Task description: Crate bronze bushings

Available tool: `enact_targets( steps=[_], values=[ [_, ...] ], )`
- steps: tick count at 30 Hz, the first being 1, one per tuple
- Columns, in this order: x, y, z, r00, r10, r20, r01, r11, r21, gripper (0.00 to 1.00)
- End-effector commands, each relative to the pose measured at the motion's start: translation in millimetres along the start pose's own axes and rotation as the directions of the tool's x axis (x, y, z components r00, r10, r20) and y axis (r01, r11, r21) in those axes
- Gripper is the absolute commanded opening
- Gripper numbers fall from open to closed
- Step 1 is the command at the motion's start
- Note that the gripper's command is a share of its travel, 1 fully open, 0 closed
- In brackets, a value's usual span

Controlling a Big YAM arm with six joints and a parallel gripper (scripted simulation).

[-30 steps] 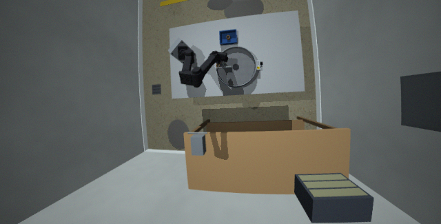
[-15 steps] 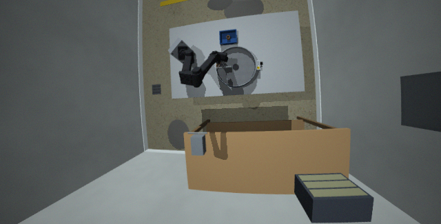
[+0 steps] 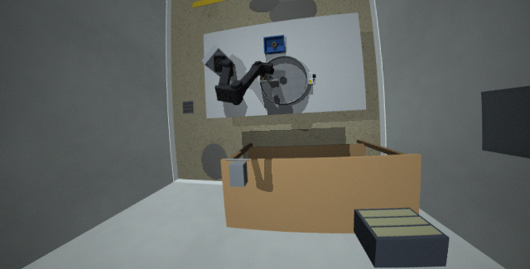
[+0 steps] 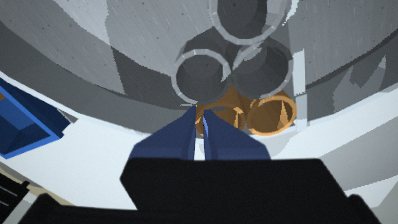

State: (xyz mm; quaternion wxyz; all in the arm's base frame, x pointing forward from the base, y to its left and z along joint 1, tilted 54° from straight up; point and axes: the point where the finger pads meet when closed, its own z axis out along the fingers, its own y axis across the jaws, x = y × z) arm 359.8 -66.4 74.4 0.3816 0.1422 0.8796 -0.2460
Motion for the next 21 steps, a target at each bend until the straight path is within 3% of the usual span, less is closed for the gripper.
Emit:
enact_targets(
  steps=[1, 15, 21],
  values=[
    [-2, -4, -0.1, 1.000, -0.006, 0.005, 0.006, 1.000, 0.013, 0.00],
    [-4, 1, -35.4, 1.000, 0.005, 0.015, -0.005, 1.000, -0.004, 0.00],
    [-14, 3, -65.0, 0.999, 0.020, 0.028, -0.019, 1.000, -0.009, 0.00]
  ],
)
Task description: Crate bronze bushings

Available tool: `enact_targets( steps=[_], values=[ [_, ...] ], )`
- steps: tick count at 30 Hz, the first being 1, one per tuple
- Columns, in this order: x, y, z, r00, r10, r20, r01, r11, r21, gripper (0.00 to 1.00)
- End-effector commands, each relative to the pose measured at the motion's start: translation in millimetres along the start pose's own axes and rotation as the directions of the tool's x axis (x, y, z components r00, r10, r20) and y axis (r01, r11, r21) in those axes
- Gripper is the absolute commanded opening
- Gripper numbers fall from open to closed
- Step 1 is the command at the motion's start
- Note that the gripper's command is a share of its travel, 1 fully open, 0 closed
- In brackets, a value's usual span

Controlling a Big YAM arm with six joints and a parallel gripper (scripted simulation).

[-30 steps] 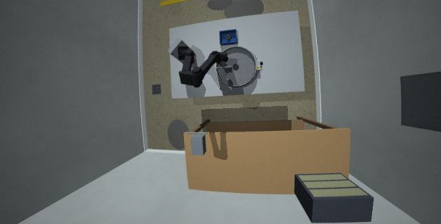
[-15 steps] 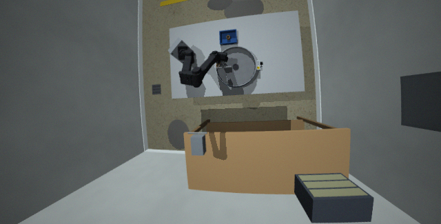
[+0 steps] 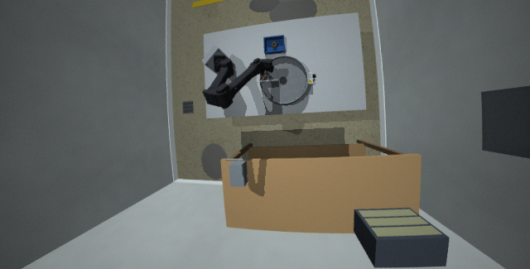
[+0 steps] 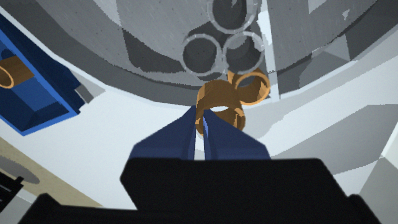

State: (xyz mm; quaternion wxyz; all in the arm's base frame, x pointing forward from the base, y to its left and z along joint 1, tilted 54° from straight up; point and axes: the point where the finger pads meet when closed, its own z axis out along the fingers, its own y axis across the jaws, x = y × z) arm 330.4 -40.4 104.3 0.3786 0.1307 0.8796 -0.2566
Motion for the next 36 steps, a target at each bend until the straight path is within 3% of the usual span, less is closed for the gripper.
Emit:
enact_targets(
  steps=[1, 6, 8, 36],
  values=[
    [-14, 3, -19.0, 0.998, 0.050, 0.024, -0.050, 0.999, -0.020, 0.00],
    [-9, 2, -26.0, 0.999, 0.044, 0.018, -0.044, 0.999, -0.018, 0.00],
    [-4, 0, -20.2, 0.999, 0.036, -0.003, -0.036, 0.999, -0.002, 0.00],
    [-5, 0, -20.8, 0.999, 0.041, 0.000, -0.041, 0.999, -0.002, 0.00]
  ],
)
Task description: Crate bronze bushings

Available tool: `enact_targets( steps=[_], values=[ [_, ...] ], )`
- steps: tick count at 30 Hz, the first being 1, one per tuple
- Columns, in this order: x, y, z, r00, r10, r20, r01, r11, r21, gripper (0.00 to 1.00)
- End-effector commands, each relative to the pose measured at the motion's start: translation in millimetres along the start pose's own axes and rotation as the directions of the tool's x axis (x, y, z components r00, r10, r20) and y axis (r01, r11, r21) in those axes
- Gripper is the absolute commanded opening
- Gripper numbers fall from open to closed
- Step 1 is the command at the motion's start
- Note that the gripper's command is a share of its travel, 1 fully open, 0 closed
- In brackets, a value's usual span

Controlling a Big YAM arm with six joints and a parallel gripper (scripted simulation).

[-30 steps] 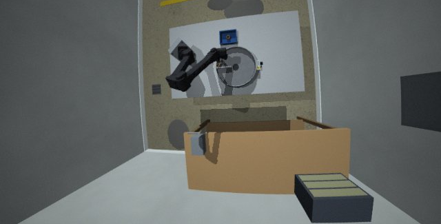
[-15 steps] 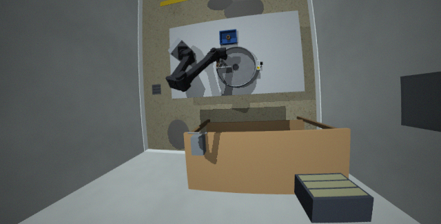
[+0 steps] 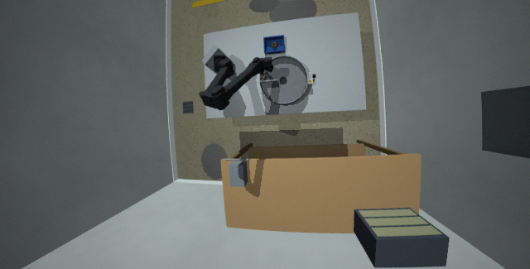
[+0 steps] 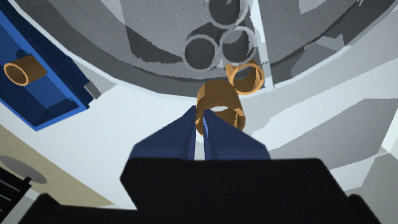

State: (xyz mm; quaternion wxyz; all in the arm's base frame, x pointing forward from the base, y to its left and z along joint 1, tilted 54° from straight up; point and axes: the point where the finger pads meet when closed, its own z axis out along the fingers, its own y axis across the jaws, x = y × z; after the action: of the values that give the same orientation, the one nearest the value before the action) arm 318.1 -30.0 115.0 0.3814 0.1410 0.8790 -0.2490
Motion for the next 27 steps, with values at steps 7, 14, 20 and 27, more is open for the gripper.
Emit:
enact_targets(
  steps=[7, 14, 20, 27],
  values=[
    [-6, 0, -1.5, 1.000, 0.015, 0.002, -0.015, 1.000, 0.003, 0.00],
    [-8, 8, -3.7, 1.000, 0.008, 0.011, -0.008, 1.000, -0.008, 0.00],
    [-11, 23, -4.2, 0.999, 0.024, 0.024, -0.023, 1.000, -0.015, 0.00],
    [-6, 44, -4.3, 1.000, 0.021, 0.022, -0.021, 1.000, -0.016, 0.00]
  ],
)
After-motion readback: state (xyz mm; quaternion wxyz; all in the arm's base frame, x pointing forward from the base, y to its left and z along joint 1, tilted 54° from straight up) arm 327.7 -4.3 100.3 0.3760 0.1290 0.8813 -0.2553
